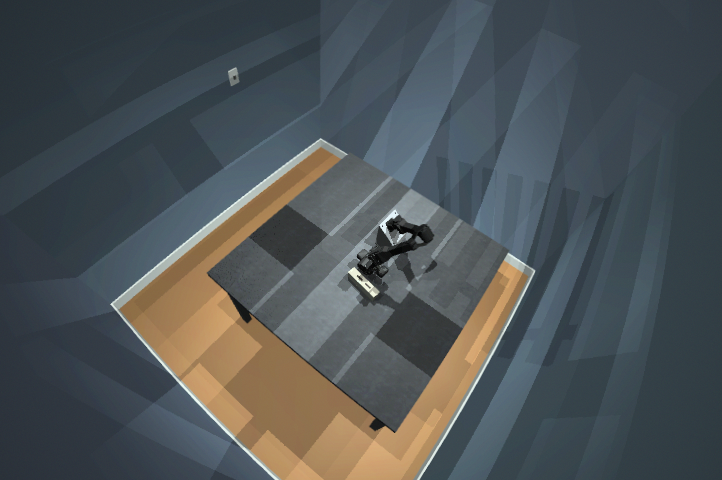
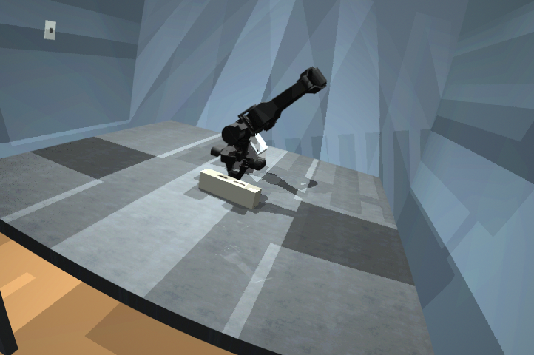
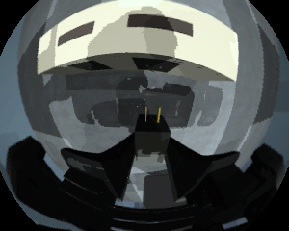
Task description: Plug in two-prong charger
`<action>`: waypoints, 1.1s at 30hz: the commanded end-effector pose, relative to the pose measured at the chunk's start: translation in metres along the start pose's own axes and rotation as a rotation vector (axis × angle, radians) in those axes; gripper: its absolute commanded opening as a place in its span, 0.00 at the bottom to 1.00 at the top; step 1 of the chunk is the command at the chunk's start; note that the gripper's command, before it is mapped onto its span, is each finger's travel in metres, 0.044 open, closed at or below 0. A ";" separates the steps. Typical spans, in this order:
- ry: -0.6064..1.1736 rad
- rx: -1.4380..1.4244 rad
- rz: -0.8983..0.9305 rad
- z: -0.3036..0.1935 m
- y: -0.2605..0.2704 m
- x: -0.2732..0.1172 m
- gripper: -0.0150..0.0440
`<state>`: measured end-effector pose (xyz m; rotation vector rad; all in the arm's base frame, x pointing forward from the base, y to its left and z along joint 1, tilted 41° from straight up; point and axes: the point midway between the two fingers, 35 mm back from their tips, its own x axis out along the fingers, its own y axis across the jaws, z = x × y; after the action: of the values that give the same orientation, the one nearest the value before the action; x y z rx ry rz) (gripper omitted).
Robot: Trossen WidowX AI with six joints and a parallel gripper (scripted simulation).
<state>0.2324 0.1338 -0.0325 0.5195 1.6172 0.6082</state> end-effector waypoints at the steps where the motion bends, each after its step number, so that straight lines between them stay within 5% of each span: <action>1: 0.000 0.015 0.004 0.007 0.001 0.000 0.25; 33: 0.001 0.055 0.007 0.027 0.004 0.000 0.25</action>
<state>0.2586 0.1381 -0.0333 0.5588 1.6360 0.5725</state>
